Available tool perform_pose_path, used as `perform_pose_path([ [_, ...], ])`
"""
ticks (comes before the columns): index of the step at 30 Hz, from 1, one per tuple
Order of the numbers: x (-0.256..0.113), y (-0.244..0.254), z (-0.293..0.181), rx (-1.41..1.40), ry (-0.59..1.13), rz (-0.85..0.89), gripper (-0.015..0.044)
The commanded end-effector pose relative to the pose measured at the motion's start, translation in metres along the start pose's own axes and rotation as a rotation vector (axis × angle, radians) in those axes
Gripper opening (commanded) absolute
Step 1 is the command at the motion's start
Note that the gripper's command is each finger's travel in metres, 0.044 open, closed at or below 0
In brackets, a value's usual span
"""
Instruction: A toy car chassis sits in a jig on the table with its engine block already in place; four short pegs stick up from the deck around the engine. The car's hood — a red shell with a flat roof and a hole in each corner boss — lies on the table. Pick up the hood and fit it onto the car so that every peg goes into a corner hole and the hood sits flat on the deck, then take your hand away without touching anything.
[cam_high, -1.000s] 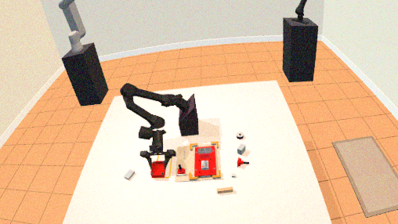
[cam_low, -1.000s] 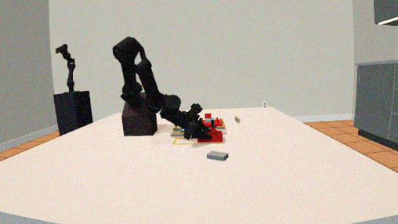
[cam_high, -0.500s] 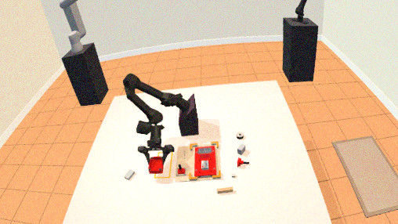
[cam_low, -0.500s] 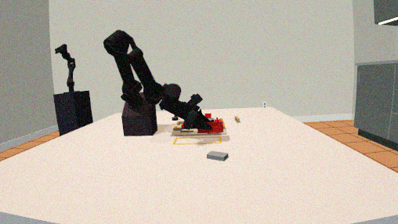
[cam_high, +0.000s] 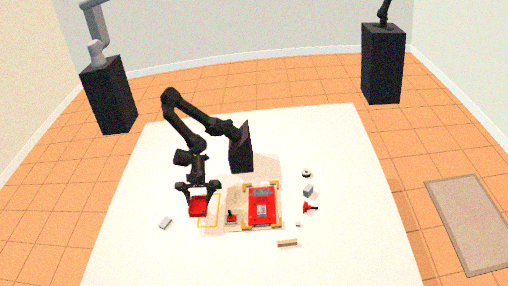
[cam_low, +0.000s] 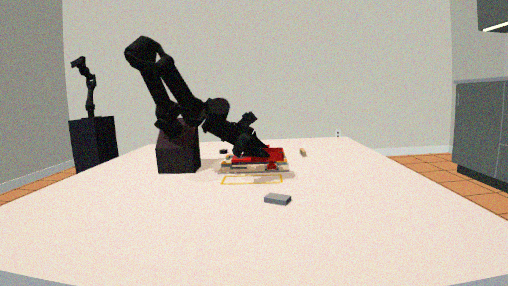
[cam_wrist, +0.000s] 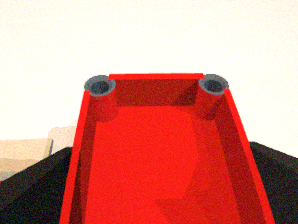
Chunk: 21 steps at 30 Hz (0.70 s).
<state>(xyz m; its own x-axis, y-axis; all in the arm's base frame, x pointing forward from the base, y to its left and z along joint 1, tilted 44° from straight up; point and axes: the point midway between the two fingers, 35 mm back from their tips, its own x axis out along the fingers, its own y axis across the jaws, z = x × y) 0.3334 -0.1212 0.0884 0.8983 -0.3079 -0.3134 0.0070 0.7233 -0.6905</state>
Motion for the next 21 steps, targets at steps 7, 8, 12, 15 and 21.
perform_pose_path([
  [7, 0.0006, -0.0005, -0.0003, 0.218, 0.0, -0.005, 0.0],
  [8, 0.0006, -0.0005, -0.0004, 0.245, 0.0, -0.005, 0.0],
  [12, 0.0008, -0.0004, -0.0005, 0.354, -0.001, -0.005, 0.0],
  [15, 0.0008, -0.0004, -0.0005, 0.438, -0.001, -0.005, 0.0],
  [21, 0.0009, -0.0004, -0.0006, 0.606, -0.001, -0.005, 0.0],
])
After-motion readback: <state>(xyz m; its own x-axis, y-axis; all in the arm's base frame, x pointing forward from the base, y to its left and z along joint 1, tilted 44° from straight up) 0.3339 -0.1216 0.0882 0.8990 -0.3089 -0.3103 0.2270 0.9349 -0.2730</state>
